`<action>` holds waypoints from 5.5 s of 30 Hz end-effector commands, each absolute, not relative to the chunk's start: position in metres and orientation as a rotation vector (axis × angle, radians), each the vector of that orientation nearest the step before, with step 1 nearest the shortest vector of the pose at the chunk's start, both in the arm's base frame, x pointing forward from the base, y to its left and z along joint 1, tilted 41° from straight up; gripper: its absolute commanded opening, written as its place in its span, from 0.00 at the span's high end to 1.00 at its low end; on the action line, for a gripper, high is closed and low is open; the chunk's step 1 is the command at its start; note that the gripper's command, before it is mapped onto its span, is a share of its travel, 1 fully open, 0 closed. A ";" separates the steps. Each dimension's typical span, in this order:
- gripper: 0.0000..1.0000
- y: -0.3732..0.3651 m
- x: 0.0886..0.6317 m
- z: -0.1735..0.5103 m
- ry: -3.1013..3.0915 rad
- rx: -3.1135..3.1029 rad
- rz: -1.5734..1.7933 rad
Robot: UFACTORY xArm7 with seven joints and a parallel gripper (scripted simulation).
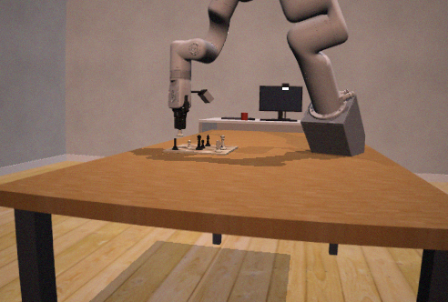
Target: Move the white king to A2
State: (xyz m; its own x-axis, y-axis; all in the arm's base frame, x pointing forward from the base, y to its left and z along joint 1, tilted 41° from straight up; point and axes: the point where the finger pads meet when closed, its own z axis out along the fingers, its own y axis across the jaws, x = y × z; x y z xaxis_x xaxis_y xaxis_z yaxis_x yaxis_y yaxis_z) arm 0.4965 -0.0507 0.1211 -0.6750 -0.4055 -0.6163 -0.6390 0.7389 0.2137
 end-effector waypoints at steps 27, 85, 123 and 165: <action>1.00 -0.032 0.515 0.092 2.390 -0.784 0.564; 1.00 -0.030 0.516 0.089 2.390 -0.784 0.564; 0.58 -0.030 0.516 0.089 2.390 -0.784 0.564; 0.58 -0.079 0.483 0.157 2.390 -0.784 0.564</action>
